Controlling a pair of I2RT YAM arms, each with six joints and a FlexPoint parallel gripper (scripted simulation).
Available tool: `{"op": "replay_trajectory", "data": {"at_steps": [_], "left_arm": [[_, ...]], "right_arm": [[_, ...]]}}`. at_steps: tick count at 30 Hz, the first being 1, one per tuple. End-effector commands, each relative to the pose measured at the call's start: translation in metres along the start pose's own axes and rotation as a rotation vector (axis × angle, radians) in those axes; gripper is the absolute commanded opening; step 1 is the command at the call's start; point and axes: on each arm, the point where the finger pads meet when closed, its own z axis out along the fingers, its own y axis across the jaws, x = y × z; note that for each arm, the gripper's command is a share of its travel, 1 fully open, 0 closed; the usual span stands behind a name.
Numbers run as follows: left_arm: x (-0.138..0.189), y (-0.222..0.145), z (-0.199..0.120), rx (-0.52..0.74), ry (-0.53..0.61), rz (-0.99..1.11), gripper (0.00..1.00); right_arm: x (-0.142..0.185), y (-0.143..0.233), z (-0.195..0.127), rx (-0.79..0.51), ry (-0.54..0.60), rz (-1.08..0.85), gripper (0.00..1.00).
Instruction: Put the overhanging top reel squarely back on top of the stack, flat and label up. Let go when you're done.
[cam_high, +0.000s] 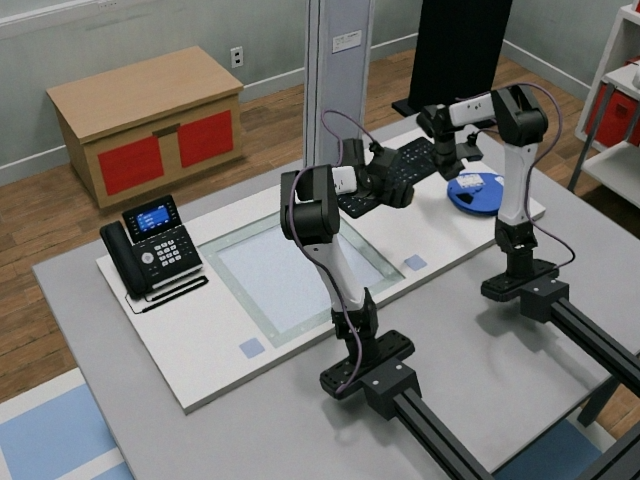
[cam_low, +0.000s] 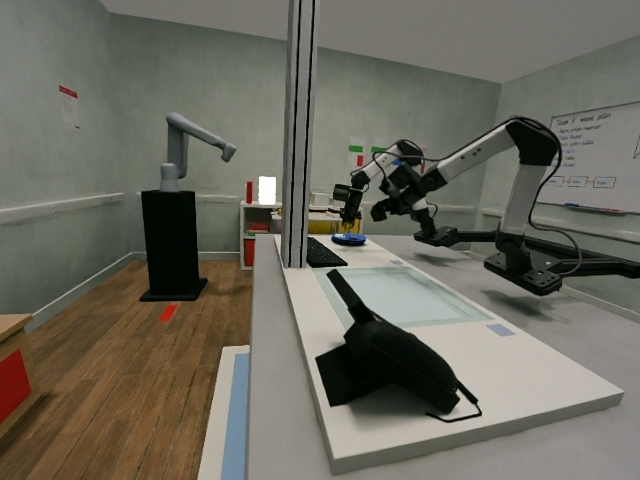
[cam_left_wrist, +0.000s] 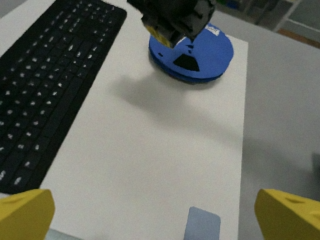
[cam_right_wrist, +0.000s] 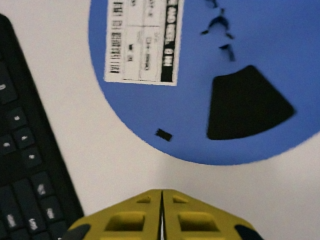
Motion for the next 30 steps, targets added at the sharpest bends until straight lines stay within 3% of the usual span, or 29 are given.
{"op": "replay_trajectory", "data": {"at_steps": [1,6,11,18,30], "left_arm": [[-0.039,-0.003,-0.03,0.144,-0.141,0.202,1.0],[-0.024,0.008,-0.023,0.143,-0.138,0.201,1.0],[-0.015,0.013,-0.018,0.139,-0.133,0.162,1.0],[-0.01,0.018,-0.015,0.134,-0.144,0.129,1.0],[0.009,0.024,-0.008,0.134,-0.141,0.057,1.0]], "right_arm": [[0.0,-0.022,-0.016,0.134,-0.145,-0.009,0.0],[0.013,-0.027,-0.031,0.136,-0.19,-0.07,0.0],[0.024,-0.023,-0.033,0.116,-0.159,-0.088,0.0],[0.02,-0.016,-0.039,0.088,-0.151,-0.064,0.0],[0.035,-0.027,0.005,0.105,-0.158,-0.081,0.0]]}}
